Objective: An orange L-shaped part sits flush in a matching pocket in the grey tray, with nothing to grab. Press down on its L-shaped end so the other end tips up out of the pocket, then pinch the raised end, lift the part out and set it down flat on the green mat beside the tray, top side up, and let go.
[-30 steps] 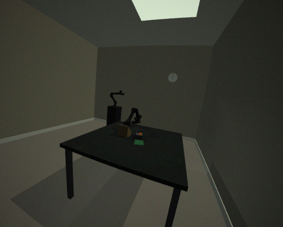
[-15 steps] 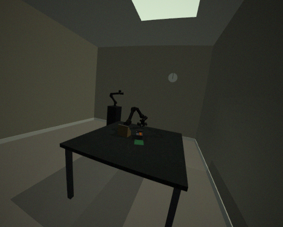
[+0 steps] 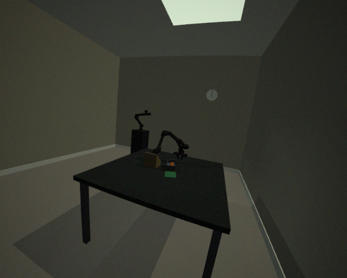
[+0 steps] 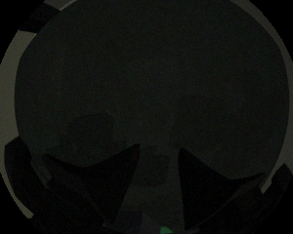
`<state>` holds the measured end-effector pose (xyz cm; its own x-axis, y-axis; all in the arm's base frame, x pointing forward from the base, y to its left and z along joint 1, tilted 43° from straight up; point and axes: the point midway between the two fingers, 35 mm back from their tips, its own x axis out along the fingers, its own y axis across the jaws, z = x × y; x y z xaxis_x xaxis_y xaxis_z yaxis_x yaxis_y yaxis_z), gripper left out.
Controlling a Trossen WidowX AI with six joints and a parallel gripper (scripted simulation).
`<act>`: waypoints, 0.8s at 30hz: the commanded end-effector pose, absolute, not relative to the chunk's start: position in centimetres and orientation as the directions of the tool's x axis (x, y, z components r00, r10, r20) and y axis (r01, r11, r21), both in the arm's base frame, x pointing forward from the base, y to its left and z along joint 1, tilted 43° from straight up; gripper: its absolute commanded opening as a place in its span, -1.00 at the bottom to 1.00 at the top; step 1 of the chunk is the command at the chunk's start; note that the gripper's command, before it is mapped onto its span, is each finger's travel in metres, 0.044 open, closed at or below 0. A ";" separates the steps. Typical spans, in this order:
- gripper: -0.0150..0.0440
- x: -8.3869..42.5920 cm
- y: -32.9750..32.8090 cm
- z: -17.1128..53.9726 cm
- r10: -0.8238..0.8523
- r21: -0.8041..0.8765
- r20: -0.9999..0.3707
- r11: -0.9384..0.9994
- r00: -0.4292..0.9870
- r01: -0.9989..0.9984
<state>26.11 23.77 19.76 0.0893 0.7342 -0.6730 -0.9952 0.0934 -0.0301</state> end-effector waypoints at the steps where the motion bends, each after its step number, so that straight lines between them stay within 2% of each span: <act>1: 0.12 27.2 17.6 17.0 0.674 0.118 -0.733 0.264 0.096 -0.957; 9: 0.12 25.4 7.0 13.6 0.624 0.389 -0.779 0.562 0.065 -0.730; 16: 0.12 21.1 1.0 12.6 0.671 0.598 -0.740 0.688 0.047 -0.412; 24: 0.12 20.7 0.6 12.6 0.679 0.616 -0.732 0.691 0.049 -0.378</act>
<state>21.01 0.67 12.57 0.0519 0.6708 -0.7398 -0.3953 0.6941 0.6016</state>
